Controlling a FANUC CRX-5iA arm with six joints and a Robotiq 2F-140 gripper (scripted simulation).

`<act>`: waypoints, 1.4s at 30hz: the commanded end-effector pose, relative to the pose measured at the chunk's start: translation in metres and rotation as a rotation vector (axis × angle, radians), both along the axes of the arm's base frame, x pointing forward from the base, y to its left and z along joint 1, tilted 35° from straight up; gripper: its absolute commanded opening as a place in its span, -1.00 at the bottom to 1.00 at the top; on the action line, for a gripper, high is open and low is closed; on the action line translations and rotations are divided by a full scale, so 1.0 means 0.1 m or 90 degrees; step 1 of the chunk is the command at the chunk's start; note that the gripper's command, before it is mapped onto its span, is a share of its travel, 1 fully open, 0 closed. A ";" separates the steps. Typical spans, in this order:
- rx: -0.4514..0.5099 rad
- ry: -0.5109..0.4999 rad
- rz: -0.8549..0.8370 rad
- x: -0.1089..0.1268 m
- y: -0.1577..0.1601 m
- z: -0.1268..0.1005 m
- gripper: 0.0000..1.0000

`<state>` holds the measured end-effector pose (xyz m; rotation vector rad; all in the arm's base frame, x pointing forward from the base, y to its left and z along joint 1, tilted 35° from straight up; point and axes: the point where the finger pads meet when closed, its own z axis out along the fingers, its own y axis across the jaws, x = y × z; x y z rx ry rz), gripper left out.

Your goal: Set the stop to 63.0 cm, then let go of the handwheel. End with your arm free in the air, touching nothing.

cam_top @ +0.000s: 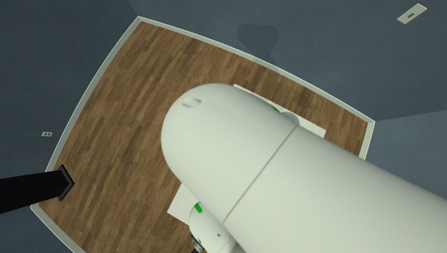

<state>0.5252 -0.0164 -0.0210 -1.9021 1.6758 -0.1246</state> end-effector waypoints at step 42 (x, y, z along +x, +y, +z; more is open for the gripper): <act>0.000 0.000 0.000 0.12 0.09 -0.20 -0.92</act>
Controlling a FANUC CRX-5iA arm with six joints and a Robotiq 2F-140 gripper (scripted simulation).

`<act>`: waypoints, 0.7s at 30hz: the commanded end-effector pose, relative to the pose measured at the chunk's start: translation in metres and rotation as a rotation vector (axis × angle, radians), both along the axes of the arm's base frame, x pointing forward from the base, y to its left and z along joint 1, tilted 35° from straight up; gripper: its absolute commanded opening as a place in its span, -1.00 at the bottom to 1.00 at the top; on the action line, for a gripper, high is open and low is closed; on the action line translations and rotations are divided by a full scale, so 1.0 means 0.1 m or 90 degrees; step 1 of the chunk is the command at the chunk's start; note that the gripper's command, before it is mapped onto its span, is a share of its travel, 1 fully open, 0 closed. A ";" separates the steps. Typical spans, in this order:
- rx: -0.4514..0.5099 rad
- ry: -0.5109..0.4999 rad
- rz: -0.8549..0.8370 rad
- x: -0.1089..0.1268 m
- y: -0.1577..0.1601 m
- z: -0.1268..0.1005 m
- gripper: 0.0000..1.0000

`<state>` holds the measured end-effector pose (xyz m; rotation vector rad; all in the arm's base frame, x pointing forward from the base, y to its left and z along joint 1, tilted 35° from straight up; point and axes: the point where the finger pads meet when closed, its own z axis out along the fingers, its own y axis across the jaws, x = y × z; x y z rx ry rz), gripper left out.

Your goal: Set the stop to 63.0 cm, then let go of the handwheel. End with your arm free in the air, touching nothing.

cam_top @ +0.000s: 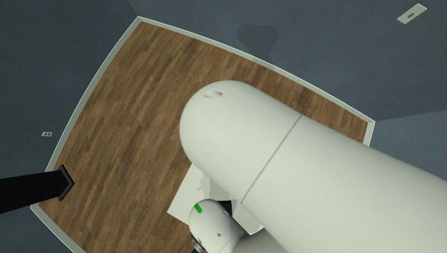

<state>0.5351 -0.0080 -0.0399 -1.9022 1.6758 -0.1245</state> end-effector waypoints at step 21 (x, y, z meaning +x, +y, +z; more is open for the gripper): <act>0.000 0.000 0.000 0.26 0.07 -0.05 -0.92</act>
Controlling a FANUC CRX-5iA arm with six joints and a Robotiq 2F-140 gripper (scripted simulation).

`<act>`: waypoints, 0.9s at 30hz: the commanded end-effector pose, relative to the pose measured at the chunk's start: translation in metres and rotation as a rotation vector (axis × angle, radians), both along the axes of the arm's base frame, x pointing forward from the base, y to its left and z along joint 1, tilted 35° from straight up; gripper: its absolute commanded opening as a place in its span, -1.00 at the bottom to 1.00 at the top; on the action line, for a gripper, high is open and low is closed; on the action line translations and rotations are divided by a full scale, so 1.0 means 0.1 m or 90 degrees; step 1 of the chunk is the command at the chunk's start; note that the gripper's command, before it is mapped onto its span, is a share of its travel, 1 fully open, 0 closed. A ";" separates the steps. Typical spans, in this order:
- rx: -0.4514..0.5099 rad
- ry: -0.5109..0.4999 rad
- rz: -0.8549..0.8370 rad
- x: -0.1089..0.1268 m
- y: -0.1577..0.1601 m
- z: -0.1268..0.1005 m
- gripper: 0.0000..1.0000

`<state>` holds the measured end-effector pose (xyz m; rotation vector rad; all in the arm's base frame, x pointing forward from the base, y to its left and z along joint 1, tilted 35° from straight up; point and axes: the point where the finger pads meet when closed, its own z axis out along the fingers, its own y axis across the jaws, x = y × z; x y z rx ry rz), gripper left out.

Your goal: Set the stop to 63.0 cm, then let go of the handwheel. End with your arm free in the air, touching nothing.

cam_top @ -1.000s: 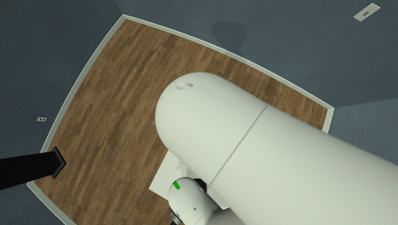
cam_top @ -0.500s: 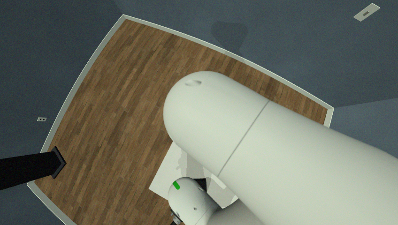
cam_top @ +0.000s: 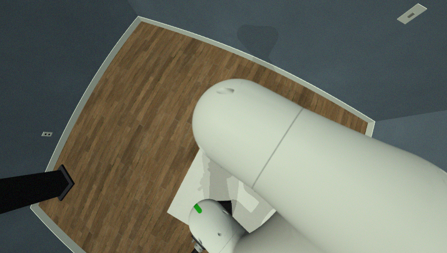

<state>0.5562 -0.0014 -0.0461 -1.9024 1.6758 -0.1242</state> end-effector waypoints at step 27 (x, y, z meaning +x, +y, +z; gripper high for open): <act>0.000 0.000 0.000 0.29 -0.06 0.37 -0.92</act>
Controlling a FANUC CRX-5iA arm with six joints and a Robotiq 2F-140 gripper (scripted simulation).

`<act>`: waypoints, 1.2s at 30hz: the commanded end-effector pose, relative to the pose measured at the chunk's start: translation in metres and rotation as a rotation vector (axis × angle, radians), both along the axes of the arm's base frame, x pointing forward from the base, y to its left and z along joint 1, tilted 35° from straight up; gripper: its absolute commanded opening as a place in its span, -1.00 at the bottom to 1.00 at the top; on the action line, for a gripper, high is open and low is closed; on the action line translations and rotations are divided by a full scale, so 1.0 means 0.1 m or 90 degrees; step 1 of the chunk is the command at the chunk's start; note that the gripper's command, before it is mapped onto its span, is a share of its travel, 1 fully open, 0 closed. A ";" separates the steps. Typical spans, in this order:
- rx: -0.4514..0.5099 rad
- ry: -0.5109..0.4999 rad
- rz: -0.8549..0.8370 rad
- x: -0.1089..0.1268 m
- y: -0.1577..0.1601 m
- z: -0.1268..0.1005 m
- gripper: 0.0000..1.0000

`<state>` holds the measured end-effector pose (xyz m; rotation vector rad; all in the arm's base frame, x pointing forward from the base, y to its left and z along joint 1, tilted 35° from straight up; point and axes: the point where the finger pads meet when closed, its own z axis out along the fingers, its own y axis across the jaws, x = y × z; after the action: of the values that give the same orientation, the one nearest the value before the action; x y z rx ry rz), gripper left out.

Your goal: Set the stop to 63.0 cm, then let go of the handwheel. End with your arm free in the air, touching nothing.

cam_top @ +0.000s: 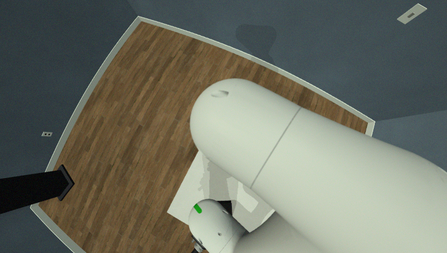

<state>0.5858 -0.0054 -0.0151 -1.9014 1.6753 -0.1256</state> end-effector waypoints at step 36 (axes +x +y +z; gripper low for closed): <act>0.000 0.001 0.000 -0.52 -0.17 0.18 -0.92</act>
<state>0.5405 -0.0226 0.0074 -1.9021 1.6758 -0.1254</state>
